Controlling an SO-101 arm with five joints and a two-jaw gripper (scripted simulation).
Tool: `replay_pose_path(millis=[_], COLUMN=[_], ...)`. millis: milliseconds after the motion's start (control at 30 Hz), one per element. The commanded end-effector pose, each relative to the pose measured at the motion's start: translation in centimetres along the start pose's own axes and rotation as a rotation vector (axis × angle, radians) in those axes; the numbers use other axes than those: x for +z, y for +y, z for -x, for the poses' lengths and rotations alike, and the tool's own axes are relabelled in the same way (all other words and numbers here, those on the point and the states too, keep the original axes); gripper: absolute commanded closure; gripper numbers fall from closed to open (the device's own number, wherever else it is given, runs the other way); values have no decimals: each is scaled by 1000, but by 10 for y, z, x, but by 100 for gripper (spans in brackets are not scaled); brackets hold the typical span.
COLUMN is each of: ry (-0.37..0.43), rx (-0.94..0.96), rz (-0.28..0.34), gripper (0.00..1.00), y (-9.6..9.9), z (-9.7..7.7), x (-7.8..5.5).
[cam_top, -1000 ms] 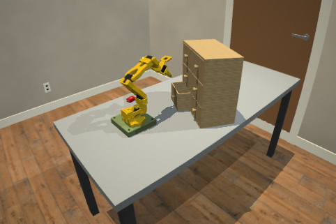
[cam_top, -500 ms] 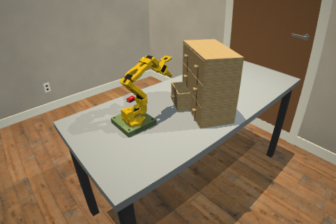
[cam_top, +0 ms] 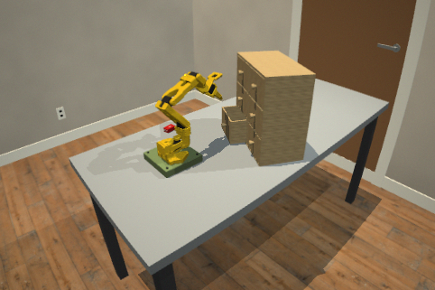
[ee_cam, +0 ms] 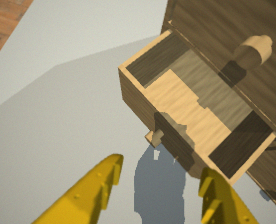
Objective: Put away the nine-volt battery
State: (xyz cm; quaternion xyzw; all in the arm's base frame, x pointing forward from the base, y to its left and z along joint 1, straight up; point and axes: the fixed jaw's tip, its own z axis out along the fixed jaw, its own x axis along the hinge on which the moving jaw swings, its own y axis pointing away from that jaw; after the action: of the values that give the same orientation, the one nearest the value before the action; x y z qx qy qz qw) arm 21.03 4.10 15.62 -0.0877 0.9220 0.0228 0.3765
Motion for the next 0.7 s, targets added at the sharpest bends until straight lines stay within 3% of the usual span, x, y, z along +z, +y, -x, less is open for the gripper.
replay_pose_path(millis=[0, 400, 667], ry=[-10, -10, 166], rx=[17, 17, 12], rz=[-7, -7, -7], gripper=[79, 79, 79], y=[-3, -3, -2], z=[3, 3, -55], x=[0, 0, -4])
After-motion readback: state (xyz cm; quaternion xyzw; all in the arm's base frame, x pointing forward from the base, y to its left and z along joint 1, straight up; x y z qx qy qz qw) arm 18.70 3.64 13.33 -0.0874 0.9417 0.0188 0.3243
